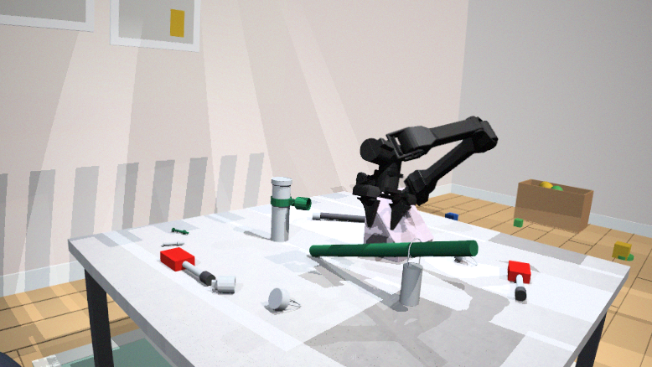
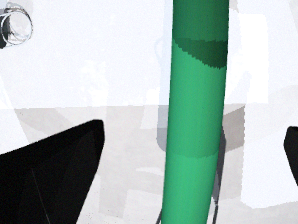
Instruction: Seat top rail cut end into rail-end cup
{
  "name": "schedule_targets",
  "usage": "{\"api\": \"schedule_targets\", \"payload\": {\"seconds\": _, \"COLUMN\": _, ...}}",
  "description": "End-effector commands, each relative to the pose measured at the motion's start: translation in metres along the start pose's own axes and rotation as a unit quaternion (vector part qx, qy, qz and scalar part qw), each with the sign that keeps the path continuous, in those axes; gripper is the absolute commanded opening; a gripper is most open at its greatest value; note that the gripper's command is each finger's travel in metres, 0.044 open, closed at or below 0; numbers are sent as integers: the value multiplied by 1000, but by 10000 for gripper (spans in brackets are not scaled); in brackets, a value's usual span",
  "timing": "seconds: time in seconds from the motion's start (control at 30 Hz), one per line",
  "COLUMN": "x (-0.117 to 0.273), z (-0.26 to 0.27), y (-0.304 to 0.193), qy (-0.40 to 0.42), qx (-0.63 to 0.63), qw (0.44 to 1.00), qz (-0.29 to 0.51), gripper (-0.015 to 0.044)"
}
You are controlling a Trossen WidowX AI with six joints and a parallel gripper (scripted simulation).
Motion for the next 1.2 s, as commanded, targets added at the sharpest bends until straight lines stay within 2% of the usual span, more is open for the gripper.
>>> {"api": "schedule_targets", "payload": {"seconds": 0.0, "x": 1, "z": 1, "y": 1, "qy": 1, "qx": 6, "qw": 1000, "qz": 0, "gripper": 426}}
{"api": "schedule_targets", "payload": {"seconds": 0.23, "x": 29, "z": 22, "y": 44, "qy": 43, "qx": 226, "qw": 973, "qz": -28, "gripper": 440}}
{"api": "schedule_targets", "payload": {"seconds": 0.47, "x": 59, "z": 34, "y": 89, "qy": 67, "qx": 456, "qw": 885, "qz": -68, "gripper": 440}}
{"api": "schedule_targets", "payload": {"seconds": 1.17, "x": 101, "z": 33, "y": 151, "qy": 65, "qx": 727, "qw": 670, "qz": -137, "gripper": 440}}
Point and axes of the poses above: the point midway between the two fingers, 35 mm back from their tips, its own x axis back along the fingers, its own z axis across the jaws, y = z × x, the point moved 5 cm from there along x, back along the fingers, and after that the axes turned 6 degrees about -x, right-handed, at the moved point
